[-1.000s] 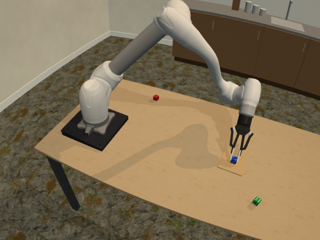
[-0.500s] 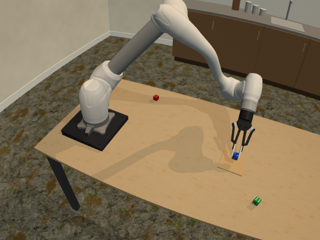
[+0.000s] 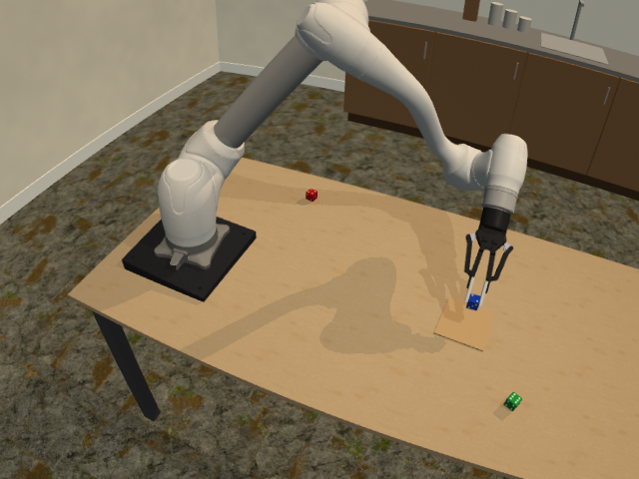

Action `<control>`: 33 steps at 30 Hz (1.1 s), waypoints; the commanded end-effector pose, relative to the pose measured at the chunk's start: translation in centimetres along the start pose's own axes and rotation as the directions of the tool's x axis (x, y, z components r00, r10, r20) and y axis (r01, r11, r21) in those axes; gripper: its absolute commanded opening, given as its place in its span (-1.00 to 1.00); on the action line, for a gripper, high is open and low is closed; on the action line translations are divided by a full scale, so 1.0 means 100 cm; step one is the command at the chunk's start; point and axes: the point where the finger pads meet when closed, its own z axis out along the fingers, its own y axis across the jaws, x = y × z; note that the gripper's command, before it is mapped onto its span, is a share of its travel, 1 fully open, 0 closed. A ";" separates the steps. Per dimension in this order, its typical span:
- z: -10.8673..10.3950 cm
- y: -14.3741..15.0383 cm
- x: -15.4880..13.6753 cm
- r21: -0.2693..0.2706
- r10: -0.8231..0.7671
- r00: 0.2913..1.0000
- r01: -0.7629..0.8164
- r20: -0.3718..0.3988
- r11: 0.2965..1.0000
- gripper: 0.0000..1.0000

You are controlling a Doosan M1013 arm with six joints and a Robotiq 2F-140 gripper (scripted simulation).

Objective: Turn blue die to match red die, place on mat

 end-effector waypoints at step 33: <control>0.004 0.002 0.008 -0.008 -0.003 0.915 0.007 0.404 1.000 -0.51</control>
